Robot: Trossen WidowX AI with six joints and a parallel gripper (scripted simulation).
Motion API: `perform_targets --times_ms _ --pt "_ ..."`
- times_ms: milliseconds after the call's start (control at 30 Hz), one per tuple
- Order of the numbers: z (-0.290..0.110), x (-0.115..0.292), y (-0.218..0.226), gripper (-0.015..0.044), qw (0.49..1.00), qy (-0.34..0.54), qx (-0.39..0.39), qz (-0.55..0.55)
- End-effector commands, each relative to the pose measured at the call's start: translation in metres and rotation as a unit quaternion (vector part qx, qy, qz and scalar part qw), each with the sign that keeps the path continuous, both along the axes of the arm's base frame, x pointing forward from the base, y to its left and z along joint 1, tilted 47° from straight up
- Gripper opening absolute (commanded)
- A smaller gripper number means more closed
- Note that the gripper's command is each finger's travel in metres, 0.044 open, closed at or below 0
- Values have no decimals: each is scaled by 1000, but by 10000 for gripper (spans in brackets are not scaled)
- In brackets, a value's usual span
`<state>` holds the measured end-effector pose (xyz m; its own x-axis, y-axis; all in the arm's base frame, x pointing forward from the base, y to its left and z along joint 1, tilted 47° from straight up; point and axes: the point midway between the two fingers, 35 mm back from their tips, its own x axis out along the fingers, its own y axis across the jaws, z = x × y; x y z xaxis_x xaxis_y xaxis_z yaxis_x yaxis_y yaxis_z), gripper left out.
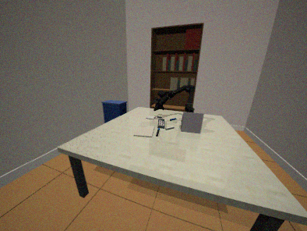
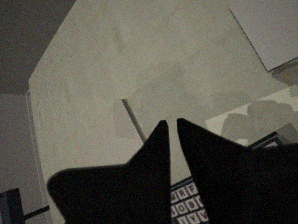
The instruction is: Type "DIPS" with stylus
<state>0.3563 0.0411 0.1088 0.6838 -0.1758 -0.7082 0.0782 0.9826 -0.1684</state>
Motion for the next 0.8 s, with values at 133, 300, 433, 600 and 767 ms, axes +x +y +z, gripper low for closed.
perform_targets --times_ms 133,300,433,600,767 --pt "-97 -40 8 0 966 207 -157 -11" --pt "-137 -74 5 0 905 307 -296 4" --pt "-145 -82 4 0 882 328 -339 11" --pt "-145 -82 4 0 882 328 -339 11" --pt "-137 -78 -3 0 882 328 -338 12"
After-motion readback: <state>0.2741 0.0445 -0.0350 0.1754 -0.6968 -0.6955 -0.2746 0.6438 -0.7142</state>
